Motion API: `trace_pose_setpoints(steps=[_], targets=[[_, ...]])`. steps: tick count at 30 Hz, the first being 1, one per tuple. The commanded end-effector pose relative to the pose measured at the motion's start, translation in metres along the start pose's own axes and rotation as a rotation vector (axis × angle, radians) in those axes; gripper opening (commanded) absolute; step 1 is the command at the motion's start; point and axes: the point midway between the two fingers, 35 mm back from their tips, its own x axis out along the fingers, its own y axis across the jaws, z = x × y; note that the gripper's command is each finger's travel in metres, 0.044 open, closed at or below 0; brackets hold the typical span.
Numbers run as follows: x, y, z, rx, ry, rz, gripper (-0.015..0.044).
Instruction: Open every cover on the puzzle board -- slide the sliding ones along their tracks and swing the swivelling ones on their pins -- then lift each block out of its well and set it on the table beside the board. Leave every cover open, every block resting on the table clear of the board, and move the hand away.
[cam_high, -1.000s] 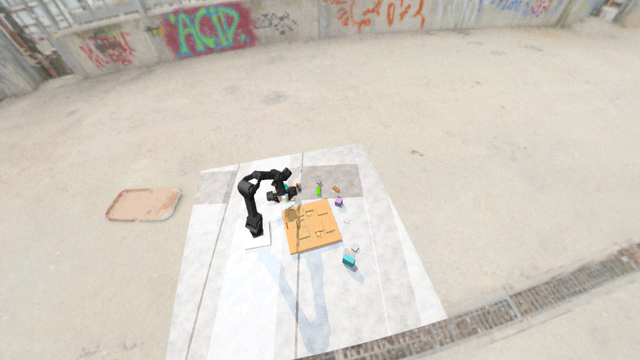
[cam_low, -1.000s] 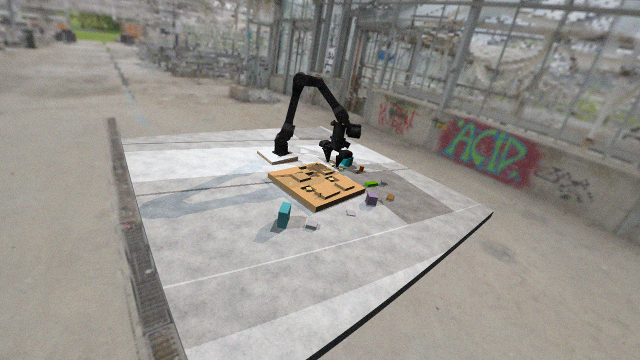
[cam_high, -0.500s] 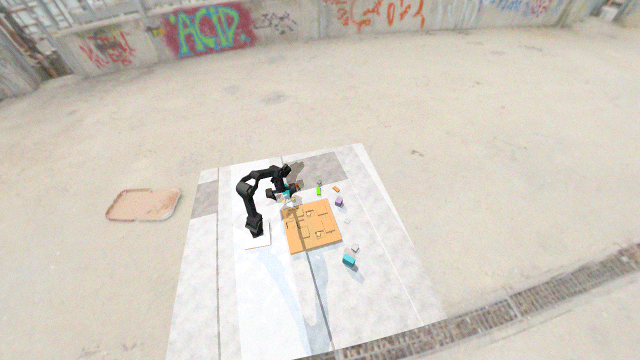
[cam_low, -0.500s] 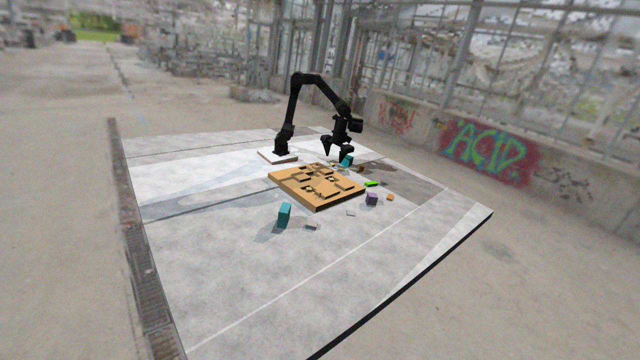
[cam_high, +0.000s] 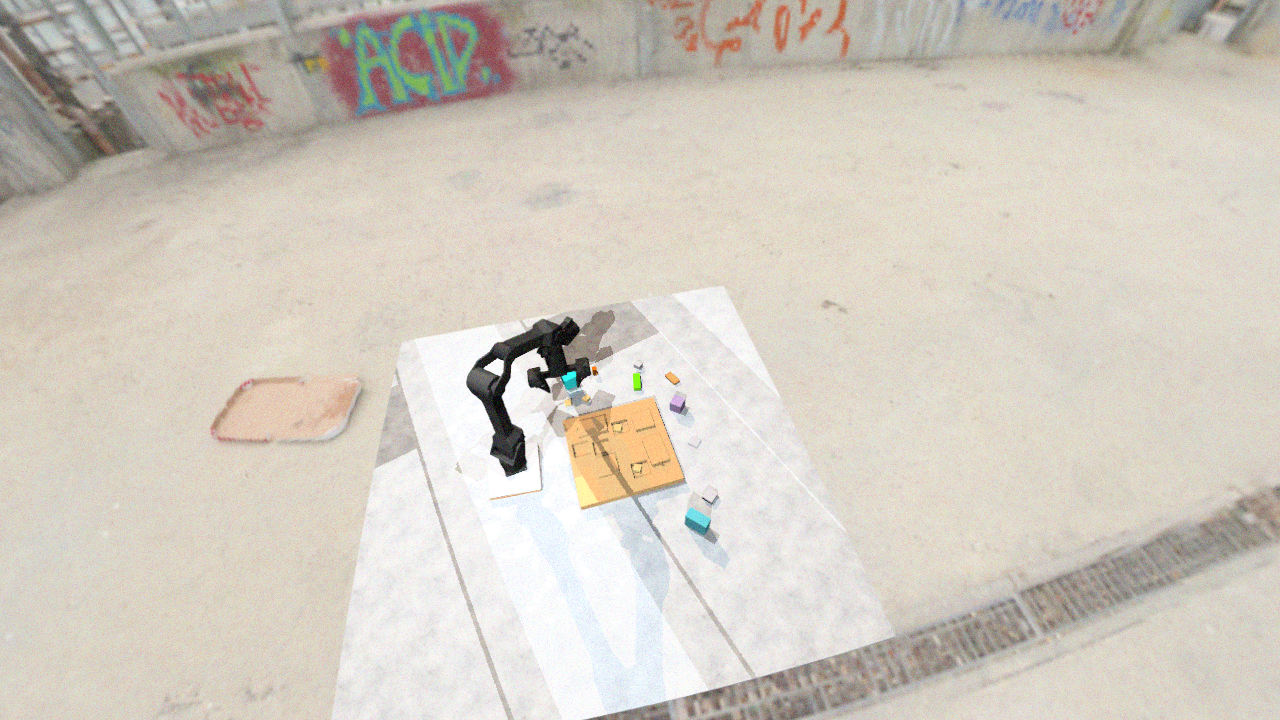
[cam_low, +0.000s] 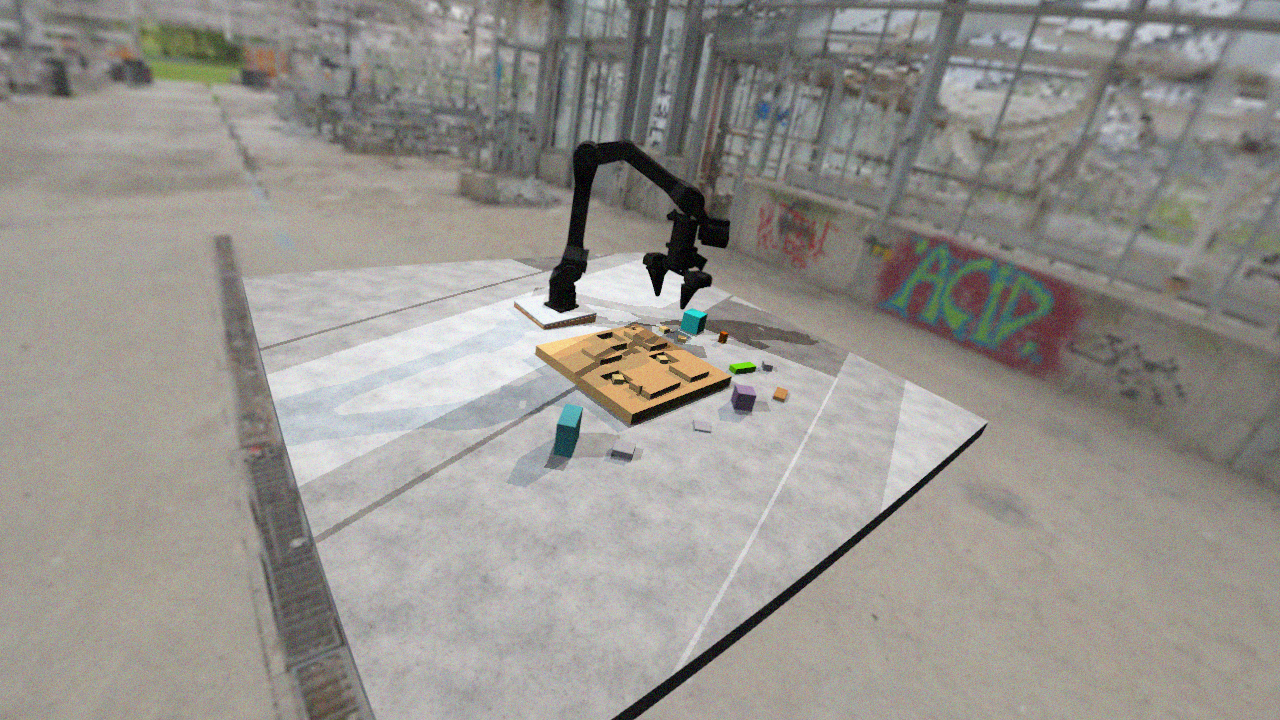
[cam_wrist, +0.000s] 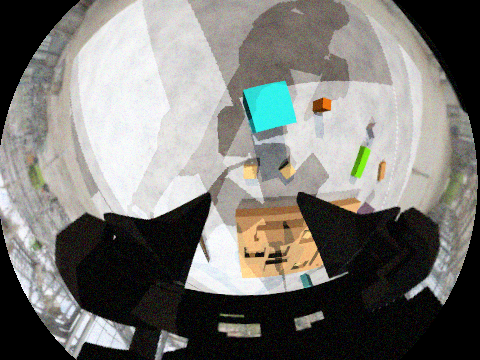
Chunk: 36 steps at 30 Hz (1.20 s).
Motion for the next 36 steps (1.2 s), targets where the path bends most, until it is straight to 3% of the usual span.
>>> trace_pose_setpoints(steps=[1, 15, 36], targets=[[-0.004, -0.006, -0.002, 0.077, -0.007, -0.002, 0.0361], [-0.008, -0.064, -0.042, 0.854, -0.015, 0.002, 0.0000], [-0.010, -0.133, -0.128, 2.017, -0.019, 0.001, 0.0000]])
